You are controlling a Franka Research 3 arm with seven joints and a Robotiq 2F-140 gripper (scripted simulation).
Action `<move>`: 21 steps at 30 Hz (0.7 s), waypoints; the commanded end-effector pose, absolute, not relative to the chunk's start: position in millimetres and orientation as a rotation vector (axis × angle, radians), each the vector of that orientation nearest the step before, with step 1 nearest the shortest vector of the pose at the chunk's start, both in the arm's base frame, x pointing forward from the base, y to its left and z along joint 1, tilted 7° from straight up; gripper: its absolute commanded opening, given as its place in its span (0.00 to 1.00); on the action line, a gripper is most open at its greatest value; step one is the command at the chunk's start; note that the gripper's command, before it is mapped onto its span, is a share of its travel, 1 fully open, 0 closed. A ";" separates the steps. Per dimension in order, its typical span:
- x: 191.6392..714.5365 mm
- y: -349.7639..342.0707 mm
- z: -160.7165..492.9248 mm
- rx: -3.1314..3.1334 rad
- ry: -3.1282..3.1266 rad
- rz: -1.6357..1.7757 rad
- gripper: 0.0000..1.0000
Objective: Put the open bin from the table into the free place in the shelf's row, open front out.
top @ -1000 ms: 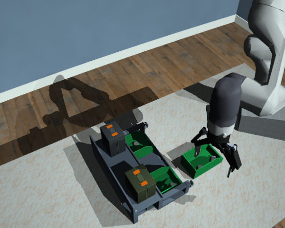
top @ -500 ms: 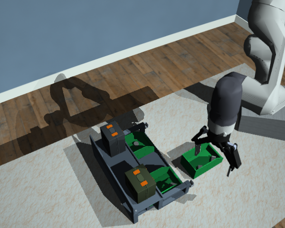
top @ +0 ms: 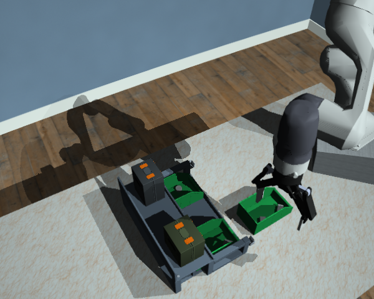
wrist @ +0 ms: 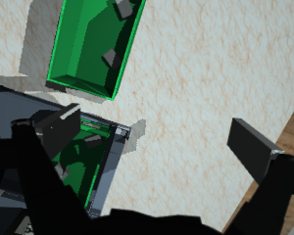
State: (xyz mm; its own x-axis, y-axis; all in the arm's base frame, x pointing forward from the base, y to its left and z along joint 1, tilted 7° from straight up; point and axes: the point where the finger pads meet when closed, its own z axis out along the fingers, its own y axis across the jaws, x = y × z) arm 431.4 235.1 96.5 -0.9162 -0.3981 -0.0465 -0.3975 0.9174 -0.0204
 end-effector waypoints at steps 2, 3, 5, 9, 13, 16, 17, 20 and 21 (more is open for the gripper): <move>431.6 231.2 96.6 -0.583 3.030 -0.024 1.00; 431.6 231.2 96.6 -0.583 3.030 -0.024 1.00; 431.6 231.2 96.6 -0.583 3.030 -0.024 1.00; 431.6 231.2 96.6 -0.583 3.030 -0.024 1.00; 431.6 231.2 96.6 -0.583 3.030 -0.024 1.00; 428.1 225.6 95.5 -0.554 3.033 -0.036 1.00; 428.1 225.6 95.5 -0.554 3.033 -0.036 1.00; 428.1 225.6 95.5 -0.554 3.033 -0.036 1.00; 428.1 225.6 95.5 -0.554 3.033 -0.036 1.00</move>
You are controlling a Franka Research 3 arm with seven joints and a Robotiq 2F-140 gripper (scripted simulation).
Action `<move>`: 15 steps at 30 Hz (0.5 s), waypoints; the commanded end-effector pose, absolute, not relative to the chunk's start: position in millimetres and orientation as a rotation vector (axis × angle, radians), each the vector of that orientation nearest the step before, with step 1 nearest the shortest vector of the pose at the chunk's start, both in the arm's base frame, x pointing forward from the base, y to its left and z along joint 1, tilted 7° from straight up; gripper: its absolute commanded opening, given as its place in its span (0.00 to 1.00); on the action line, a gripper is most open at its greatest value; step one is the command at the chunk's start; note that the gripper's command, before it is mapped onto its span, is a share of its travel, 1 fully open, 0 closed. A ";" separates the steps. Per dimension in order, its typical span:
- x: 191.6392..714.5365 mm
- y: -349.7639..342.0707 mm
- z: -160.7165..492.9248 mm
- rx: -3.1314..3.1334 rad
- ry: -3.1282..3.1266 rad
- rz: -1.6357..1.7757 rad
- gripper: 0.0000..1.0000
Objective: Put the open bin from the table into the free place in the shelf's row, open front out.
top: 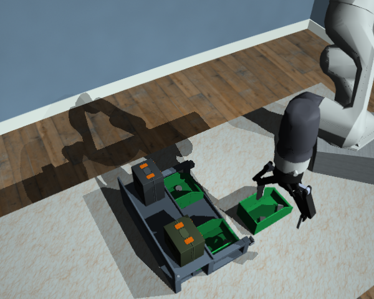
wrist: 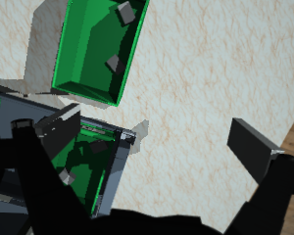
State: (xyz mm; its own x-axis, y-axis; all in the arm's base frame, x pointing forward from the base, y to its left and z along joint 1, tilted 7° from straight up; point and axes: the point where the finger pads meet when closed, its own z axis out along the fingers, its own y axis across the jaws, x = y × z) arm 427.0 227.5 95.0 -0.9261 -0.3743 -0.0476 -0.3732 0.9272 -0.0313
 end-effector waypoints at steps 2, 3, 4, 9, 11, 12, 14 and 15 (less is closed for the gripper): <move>428.1 225.6 95.5 -0.554 3.033 -0.036 1.00; 428.1 225.6 95.5 -0.554 3.033 -0.036 1.00; 428.1 225.6 95.5 -0.554 3.033 -0.036 1.00; 428.1 225.6 95.5 -0.554 3.033 -0.036 1.00; 424.6 220.4 94.4 -0.525 3.036 -0.047 1.00; 424.6 220.4 94.4 -0.525 3.036 -0.047 1.00; 424.6 220.4 94.4 -0.525 3.036 -0.047 1.00; 424.6 220.4 94.4 -0.525 3.036 -0.047 1.00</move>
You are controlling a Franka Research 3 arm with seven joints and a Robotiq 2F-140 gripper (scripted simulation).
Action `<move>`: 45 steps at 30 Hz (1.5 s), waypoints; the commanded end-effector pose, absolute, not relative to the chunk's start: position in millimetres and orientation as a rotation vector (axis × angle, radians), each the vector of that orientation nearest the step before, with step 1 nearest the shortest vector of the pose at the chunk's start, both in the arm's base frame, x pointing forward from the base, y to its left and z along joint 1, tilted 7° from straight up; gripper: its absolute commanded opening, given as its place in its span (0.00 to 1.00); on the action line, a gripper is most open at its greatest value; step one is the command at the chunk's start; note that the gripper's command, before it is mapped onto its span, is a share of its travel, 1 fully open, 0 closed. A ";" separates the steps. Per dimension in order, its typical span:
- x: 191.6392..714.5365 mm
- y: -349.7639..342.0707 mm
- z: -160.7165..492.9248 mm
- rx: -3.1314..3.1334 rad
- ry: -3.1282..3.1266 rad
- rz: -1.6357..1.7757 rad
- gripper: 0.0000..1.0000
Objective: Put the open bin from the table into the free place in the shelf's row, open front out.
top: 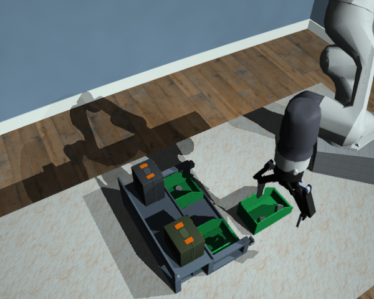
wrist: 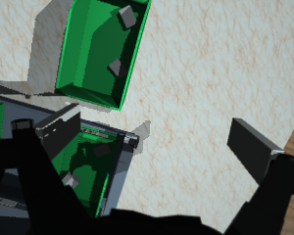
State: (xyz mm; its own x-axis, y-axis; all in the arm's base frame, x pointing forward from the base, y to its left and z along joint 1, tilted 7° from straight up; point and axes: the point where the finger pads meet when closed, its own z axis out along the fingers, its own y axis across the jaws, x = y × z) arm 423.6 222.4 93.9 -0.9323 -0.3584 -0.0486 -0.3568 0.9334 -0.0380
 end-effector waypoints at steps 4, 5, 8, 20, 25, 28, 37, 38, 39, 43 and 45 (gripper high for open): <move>424.6 220.4 94.4 -0.525 3.036 -0.047 1.00; 424.6 220.4 94.4 -0.525 3.036 -0.047 1.00; 424.6 220.4 94.4 -0.525 3.036 -0.047 1.00; 421.1 215.5 93.3 -0.498 3.038 -0.057 1.00; 421.1 215.5 93.3 -0.498 3.038 -0.057 1.00; 417.8 210.9 92.2 -0.472 3.039 -0.066 1.00; 399.8 190.3 86.1 -0.349 3.042 -0.102 1.00; 397.3 187.9 85.2 -0.334 3.042 -0.105 1.00; 395.0 185.7 84.5 -0.320 3.042 -0.108 1.00; 391.0 182.1 83.1 -0.296 3.042 -0.113 1.00; 387.8 179.4 81.9 -0.278 3.042 -0.117 1.00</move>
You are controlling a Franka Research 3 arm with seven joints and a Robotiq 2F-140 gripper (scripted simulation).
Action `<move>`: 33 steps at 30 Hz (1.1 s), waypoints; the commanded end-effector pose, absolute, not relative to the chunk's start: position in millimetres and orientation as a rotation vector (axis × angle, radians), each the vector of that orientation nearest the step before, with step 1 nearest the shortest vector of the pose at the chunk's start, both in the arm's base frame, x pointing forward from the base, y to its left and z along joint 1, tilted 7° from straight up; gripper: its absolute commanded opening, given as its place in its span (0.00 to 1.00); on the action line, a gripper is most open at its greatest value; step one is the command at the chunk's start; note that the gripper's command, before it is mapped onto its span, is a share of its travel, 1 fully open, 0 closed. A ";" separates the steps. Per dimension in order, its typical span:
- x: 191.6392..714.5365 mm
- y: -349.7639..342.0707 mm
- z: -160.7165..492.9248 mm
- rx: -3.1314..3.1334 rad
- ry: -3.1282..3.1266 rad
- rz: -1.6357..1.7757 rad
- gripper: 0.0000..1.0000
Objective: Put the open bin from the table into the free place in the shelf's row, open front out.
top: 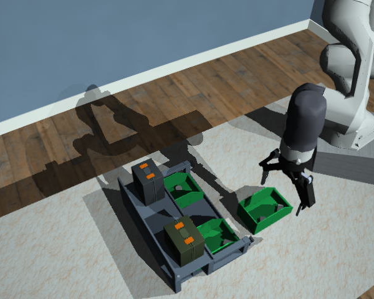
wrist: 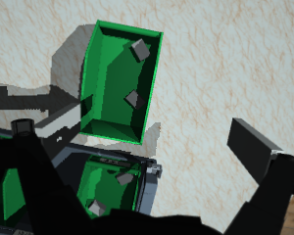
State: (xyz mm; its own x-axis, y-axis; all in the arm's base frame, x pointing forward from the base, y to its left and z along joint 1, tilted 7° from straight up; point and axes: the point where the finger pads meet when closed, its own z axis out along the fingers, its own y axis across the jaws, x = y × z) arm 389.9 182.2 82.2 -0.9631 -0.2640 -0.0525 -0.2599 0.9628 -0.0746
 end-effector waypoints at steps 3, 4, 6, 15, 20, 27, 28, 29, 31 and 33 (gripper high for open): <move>384.5 176.7 80.8 -0.260 3.041 -0.120 1.00; 383.8 176.1 80.5 -0.256 3.041 -0.121 1.00; 382.8 175.3 80.1 -0.250 3.041 -0.122 1.00; 382.2 174.9 79.9 -0.247 3.041 -0.122 1.00; 382.2 174.9 79.9 -0.247 3.041 -0.122 1.00; 382.2 174.9 79.9 -0.247 3.041 -0.122 1.00; 382.2 174.9 79.9 -0.247 3.041 -0.122 1.00; 382.2 174.9 79.9 -0.247 3.041 -0.122 1.00; 382.2 174.9 79.9 -0.247 3.041 -0.122 1.00; 382.2 174.9 79.9 -0.247 3.041 -0.122 0.00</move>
State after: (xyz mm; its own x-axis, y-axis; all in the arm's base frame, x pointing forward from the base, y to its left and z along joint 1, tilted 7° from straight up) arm 382.3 174.8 79.6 -0.9822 -0.1710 -0.0777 -0.1642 0.9826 -0.0872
